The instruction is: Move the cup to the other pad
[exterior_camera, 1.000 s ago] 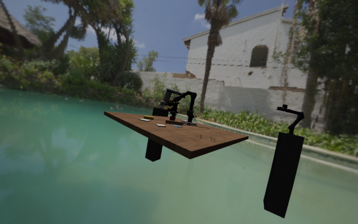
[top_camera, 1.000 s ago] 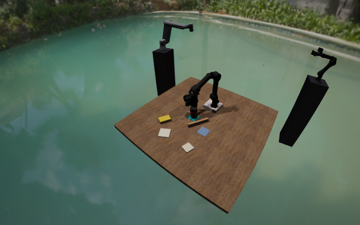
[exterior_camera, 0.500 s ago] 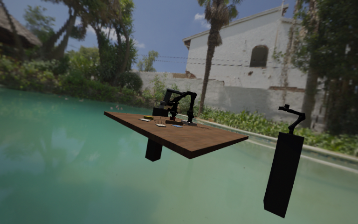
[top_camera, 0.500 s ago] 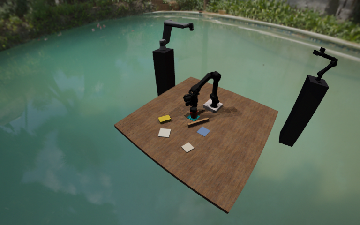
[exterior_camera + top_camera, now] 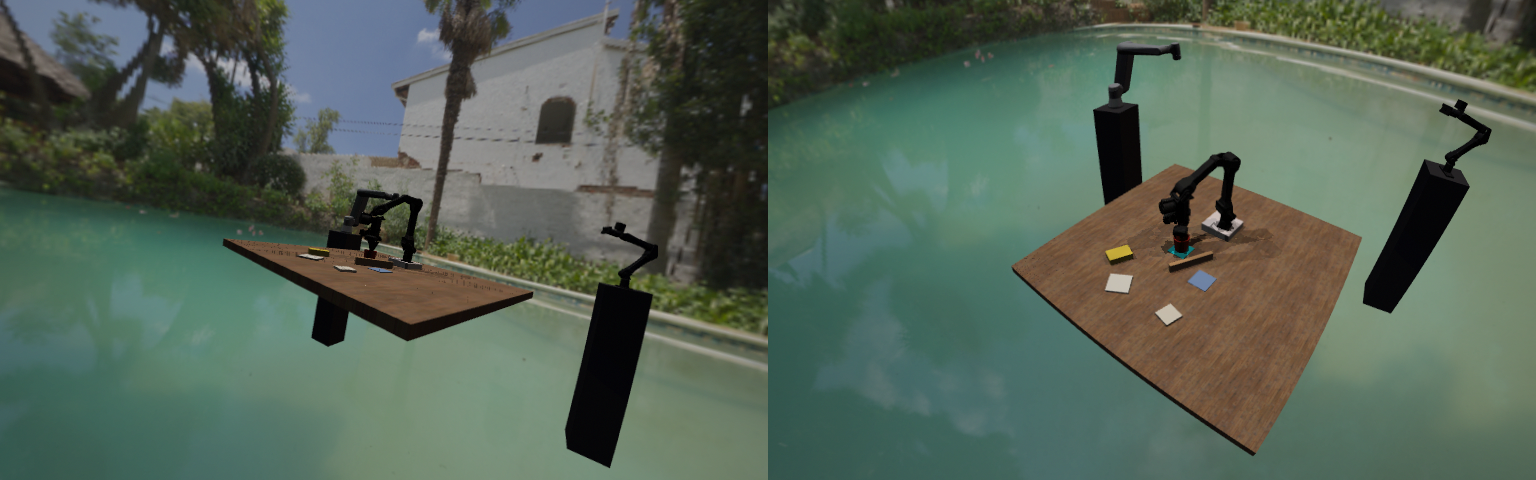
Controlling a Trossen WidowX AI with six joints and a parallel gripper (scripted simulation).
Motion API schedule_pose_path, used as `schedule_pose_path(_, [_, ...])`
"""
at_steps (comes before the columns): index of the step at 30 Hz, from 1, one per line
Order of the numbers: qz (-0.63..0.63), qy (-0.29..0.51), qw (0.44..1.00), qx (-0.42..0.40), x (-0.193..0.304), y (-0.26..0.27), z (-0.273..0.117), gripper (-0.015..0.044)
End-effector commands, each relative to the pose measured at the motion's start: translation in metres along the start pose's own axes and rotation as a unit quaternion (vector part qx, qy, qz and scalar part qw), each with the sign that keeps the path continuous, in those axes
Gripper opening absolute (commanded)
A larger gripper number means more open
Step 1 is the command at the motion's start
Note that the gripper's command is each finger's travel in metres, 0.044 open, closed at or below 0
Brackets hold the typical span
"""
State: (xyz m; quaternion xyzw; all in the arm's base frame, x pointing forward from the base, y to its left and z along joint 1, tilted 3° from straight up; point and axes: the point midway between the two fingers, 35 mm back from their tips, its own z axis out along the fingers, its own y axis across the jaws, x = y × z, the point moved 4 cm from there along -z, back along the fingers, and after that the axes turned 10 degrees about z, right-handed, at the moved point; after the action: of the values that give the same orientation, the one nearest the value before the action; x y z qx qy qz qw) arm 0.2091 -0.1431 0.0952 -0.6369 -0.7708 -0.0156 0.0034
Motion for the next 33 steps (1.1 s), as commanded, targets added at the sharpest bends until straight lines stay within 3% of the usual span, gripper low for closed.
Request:
schedule_pose_path(1, [-0.001, 0.001, 1.0, 0.001, 0.0, 0.0, -0.004, 0.0128])
schedule_pose_path(26, [-0.001, 0.0, 1.0, 0.002, -0.001, 0.002, -0.033, 0.0128])
schedule_pose_path(33, [0.0, 0.0, 1.0, 0.0, -0.001, 0.002, -0.031, 0.0312])
